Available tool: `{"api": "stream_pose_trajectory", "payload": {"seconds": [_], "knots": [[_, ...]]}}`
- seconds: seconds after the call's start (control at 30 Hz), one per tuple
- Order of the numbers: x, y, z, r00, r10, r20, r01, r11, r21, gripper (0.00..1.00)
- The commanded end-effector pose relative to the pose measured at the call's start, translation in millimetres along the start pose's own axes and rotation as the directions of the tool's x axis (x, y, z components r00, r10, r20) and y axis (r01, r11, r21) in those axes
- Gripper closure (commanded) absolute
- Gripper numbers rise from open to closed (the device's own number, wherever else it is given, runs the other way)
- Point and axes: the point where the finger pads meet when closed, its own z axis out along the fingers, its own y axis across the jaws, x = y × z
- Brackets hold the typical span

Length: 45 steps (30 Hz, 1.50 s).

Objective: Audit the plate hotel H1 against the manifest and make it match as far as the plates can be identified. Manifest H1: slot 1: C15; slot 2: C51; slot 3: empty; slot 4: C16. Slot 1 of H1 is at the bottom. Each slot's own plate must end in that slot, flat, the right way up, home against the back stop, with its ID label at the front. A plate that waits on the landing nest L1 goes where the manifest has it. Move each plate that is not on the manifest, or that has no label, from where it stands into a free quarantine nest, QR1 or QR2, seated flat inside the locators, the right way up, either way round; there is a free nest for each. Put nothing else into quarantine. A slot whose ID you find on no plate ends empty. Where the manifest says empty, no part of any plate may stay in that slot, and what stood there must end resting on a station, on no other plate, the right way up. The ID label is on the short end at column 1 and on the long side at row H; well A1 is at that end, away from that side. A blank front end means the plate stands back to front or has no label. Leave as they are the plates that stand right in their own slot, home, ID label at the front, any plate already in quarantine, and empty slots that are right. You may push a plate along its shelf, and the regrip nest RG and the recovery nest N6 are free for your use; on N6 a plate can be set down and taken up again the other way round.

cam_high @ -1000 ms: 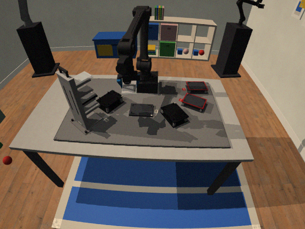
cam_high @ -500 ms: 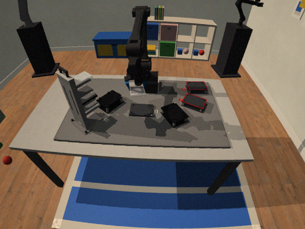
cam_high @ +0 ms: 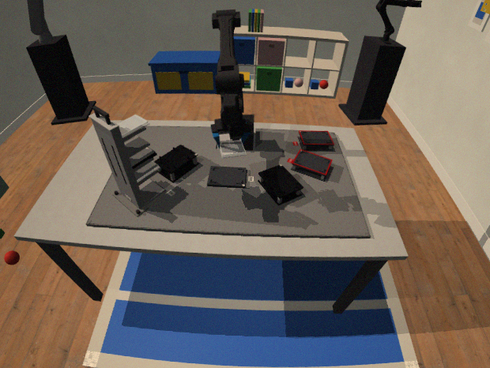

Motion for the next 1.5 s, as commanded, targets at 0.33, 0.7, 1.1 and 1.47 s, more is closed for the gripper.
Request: {"api": "stream_pose_trajectory", "payload": {"seconds": [0.33,0.7,1.1,1.47], "knots": [[-43,30,-22.8,0.997,0.01,0.071,-0.011,1.0,0.01,0.14],[-29,64,-7.0,0.986,-0.164,0.026,0.164,0.986,0.008,0.14],[-41,105,-18.3,0.933,-0.354,0.055,0.354,0.935,0.018,0.14],[-46,137,-22.5,0.914,-0.4,0.069,0.399,0.917,0.02,0.14]]}}
